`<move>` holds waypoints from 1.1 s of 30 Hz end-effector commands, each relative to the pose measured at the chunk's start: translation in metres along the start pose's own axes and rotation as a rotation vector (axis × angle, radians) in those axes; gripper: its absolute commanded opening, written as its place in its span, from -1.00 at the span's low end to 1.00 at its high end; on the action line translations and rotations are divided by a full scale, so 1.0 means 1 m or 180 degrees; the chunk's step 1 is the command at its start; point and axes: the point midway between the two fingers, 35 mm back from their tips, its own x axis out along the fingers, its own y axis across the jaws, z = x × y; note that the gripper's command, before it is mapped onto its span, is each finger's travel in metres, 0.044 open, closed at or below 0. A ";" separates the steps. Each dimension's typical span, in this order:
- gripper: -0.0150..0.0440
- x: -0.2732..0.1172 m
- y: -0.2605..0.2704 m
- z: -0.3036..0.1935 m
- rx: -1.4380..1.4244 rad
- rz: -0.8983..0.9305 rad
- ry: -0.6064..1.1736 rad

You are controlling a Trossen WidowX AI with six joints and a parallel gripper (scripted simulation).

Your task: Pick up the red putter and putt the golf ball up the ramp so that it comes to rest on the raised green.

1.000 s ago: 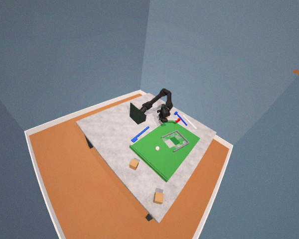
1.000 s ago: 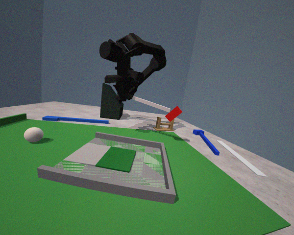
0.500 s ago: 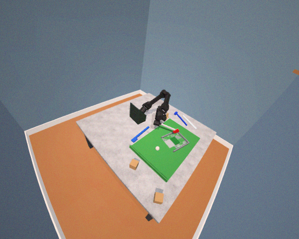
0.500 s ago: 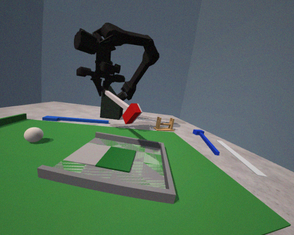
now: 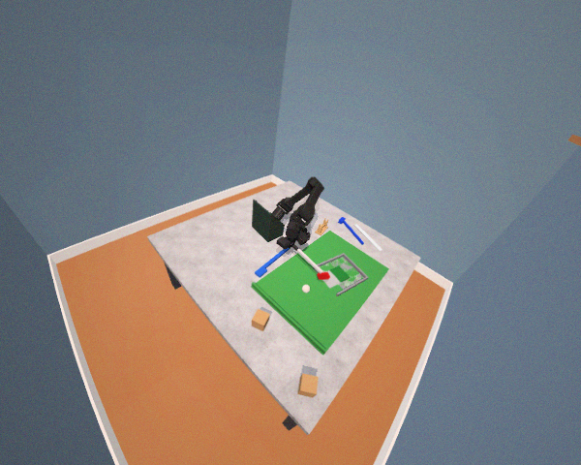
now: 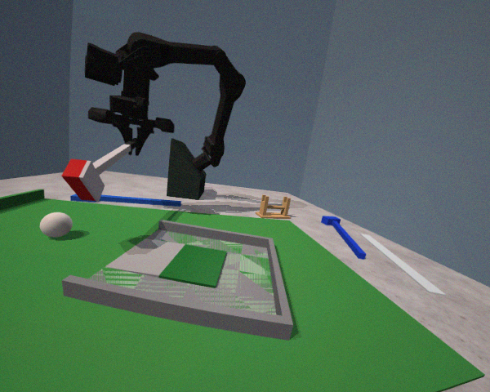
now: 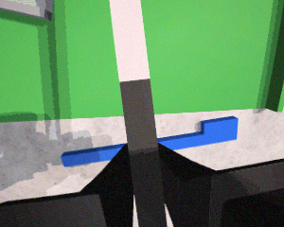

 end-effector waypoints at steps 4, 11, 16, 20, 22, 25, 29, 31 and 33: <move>-0.49 0.001 -0.047 -0.022 0.0776 -0.0067 0.0000; -0.49 0.003 -0.061 -0.031 0.1028 -0.0081 0.0005; -0.49 0.011 -0.062 -0.030 0.1028 -0.0080 0.0004; -0.49 0.030 -0.062 -0.030 0.1027 -0.0078 0.0003; -0.49 0.040 -0.062 -0.031 0.1026 -0.0077 0.0003; -0.49 0.043 -0.062 -0.031 0.1026 -0.0076 0.0003; -0.49 0.045 -0.062 -0.031 0.1026 -0.0076 0.0003; -0.49 0.047 -0.062 -0.031 0.1026 -0.0076 0.0003; -0.49 0.050 -0.062 -0.031 0.1026 -0.0075 0.0002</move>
